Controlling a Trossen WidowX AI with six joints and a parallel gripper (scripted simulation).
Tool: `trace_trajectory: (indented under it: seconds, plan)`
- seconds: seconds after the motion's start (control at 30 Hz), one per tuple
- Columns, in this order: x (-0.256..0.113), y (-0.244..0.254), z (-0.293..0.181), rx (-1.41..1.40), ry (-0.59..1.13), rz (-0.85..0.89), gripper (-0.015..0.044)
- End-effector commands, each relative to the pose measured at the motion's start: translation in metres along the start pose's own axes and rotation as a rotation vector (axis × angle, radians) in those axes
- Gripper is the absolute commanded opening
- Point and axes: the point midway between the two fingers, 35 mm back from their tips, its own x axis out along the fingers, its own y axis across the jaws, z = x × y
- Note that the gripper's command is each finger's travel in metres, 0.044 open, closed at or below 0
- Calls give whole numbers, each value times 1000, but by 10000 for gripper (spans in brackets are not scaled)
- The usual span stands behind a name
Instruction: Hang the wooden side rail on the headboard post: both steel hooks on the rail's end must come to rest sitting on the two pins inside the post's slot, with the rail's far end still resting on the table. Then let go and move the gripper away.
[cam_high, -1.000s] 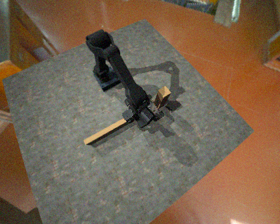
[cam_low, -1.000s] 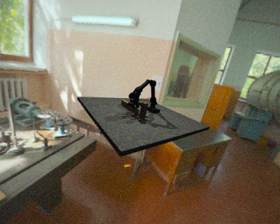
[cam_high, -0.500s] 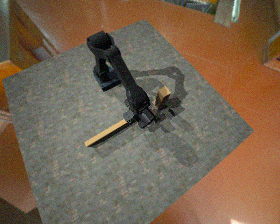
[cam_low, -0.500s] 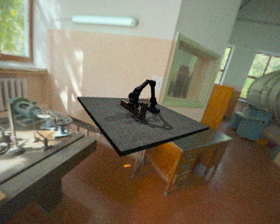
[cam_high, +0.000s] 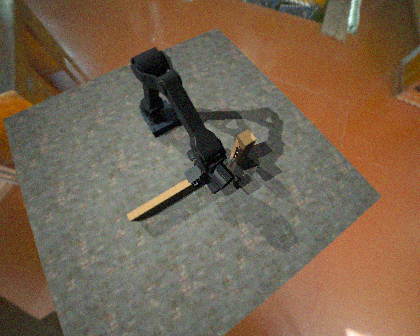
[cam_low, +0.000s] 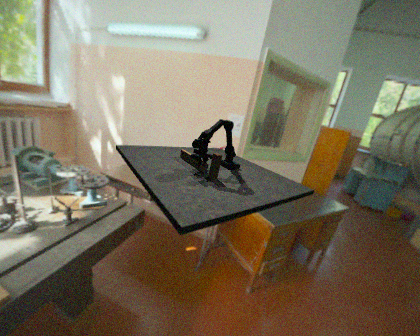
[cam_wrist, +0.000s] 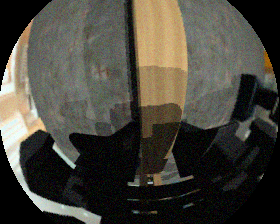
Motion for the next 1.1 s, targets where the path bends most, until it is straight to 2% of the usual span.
trace_trajectory:
  seconds: [0.0,1.07]
  plan:
    - [0,0,0,0,0,0,0]
    - [-5,0,0,-16,-4,16,0]
